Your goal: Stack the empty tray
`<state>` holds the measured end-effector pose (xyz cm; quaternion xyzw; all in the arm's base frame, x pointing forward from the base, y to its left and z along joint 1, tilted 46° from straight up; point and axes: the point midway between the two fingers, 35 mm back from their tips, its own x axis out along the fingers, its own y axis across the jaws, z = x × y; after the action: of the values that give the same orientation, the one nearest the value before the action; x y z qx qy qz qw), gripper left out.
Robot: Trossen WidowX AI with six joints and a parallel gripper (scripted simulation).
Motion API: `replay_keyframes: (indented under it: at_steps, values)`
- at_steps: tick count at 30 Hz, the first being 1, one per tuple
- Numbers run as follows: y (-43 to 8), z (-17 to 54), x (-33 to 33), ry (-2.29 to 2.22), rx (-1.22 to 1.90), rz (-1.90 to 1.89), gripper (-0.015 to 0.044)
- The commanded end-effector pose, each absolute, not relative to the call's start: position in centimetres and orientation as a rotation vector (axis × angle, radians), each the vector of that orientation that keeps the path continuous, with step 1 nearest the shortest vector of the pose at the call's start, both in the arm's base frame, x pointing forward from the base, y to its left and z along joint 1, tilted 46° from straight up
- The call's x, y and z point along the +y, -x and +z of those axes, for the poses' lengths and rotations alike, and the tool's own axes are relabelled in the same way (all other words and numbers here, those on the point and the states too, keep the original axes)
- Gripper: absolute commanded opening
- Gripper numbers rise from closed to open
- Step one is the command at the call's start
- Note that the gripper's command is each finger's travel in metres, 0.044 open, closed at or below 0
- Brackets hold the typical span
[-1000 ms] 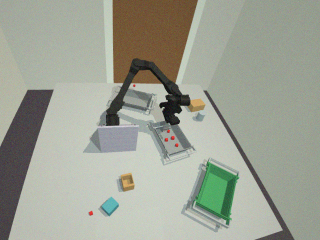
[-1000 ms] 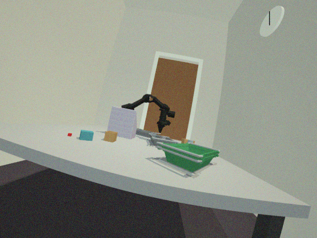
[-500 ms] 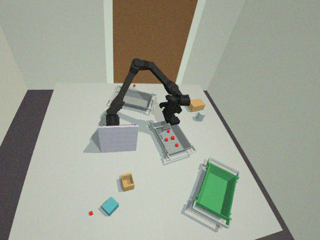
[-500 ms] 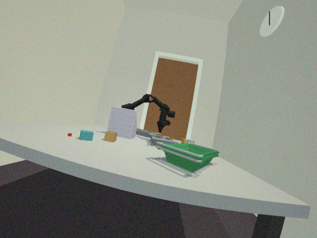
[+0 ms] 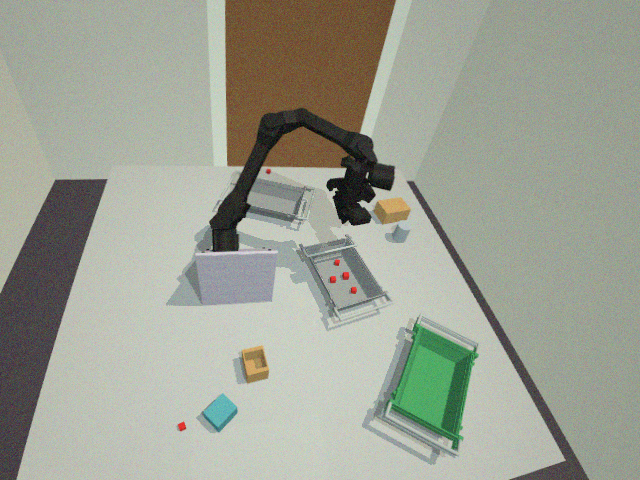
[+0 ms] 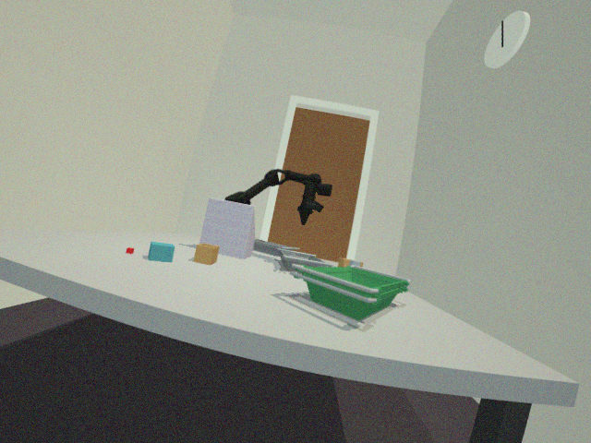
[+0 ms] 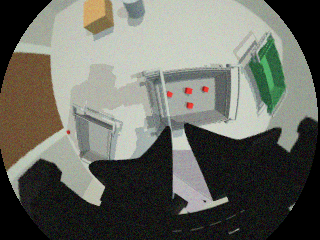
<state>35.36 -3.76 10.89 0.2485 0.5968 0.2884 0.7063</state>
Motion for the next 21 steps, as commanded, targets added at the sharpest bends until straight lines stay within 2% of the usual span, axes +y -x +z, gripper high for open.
replay_keyframes:
  at_steps: [1, 3, 11, 21]
  values:
    - [-34.3, 14.1, -6.3, -0.544, 1.319, 0.649, 0.0083]
    - [-35.6, 10.8, -4.8, -0.552, 1.325, 0.642, 0.0083]
    - [-39.5, 0.5, -10.0, -0.54, 1.318, 0.644, 0.0083]
    - [-39.7, -13.0, -14.1, -0.531, 1.309, 0.652, 0.0083]
